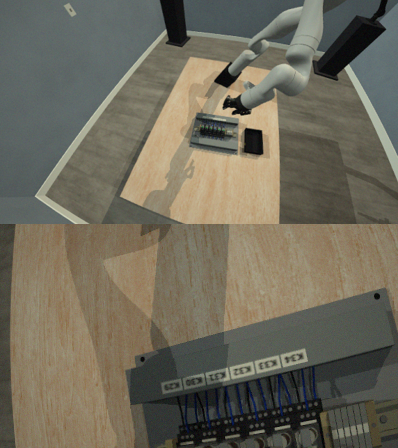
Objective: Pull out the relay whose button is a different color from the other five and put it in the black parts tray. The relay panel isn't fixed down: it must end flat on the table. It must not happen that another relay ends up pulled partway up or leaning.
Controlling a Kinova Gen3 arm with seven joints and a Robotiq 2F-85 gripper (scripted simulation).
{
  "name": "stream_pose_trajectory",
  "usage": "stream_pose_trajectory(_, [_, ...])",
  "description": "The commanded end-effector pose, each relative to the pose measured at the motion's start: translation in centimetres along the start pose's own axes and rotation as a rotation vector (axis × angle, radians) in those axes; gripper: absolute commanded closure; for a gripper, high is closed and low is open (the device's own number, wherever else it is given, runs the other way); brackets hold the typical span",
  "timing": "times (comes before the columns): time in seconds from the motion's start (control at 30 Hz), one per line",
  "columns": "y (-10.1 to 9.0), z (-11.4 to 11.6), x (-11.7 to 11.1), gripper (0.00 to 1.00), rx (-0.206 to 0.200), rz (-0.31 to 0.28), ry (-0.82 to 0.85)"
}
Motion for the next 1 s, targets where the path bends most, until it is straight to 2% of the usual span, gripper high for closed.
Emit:
stream_pose_trajectory(0.0, [0.0,0.0,0.0,0.39,0.001,-0.002,-0.009])
stream_pose_trajectory(0.97, [1.4,0.3,0.3,0.39,0.016,-0.003,-0.14])
Point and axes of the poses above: the point where the finger pads meet when closed, its own y axis out along the fingers, its own z axis across the jaws, x = y × z, the point moved 7 cm from there along -y, back along the fingers, and after that the axes turned 10 degrees about -y, right-handed, at the moved point
